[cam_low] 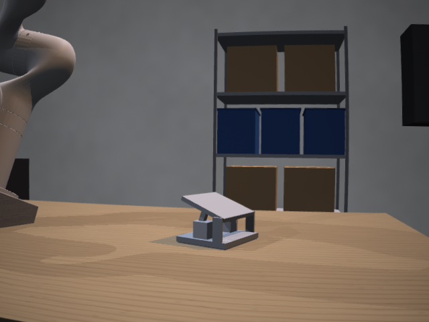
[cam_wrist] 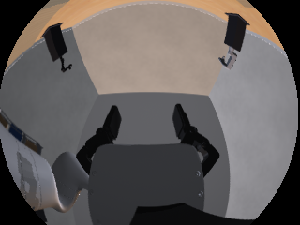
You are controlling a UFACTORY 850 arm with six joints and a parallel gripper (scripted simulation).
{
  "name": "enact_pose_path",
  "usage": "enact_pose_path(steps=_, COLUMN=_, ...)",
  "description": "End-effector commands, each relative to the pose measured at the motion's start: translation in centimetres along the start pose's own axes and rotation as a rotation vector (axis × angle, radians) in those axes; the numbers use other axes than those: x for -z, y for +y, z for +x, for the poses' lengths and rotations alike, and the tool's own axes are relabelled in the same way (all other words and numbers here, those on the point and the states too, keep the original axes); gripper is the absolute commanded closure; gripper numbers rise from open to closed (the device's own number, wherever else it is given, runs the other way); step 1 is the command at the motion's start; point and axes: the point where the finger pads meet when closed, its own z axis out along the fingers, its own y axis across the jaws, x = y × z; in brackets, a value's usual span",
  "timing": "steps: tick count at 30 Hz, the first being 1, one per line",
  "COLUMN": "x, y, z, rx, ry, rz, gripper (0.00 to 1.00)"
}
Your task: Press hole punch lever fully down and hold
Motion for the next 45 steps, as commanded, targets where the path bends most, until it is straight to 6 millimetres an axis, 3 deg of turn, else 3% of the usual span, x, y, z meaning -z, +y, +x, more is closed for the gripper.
enact_pose_path(steps=1, x=0.4, y=0.7, z=0.4, rx=-0.002, ry=0.024, rz=-0.018, gripper=0.0)
enact_pose_path(steps=6, x=3.0, y=4.7, z=2.7, rx=0.002, ry=0.158, rz=-0.133, gripper=0.0)
enact_pose_path(steps=11, x=5.5, y=7.5, z=4.1, rx=0.015, ry=0.25, rz=-0.224, gripper=0.0)
enact_pose_path(steps=13, x=5.5, y=7.5, z=4.1, rx=0.015, ry=0.25, rz=-0.224, gripper=0.0)
enact_pose_path(steps=14, x=7.2, y=9.1, z=4.8, rx=0.028, ry=0.302, rz=-0.281, gripper=0.0)
enact_pose_path(steps=24, x=13.8, y=13.7, z=6.8, rx=0.091, ry=0.457, rz=-0.477, gripper=0.0)
enact_pose_path(steps=28, x=16.8, y=15.1, z=7.4, rx=0.125, ry=0.513, rz=-0.561, gripper=0.0)
enact_pose_path(steps=30, x=16.8, y=15.1, z=7.4, rx=0.125, ry=0.513, rz=-0.561, gripper=0.0)
enact_pose_path(steps=31, x=19.1, y=16.1, z=7.7, rx=0.153, ry=0.551, rz=-0.623, gripper=0.0)
enact_pose_path(steps=45, x=30.5, y=18.3, z=8.5, rx=0.311, ry=0.692, rz=-0.912, gripper=0.0)
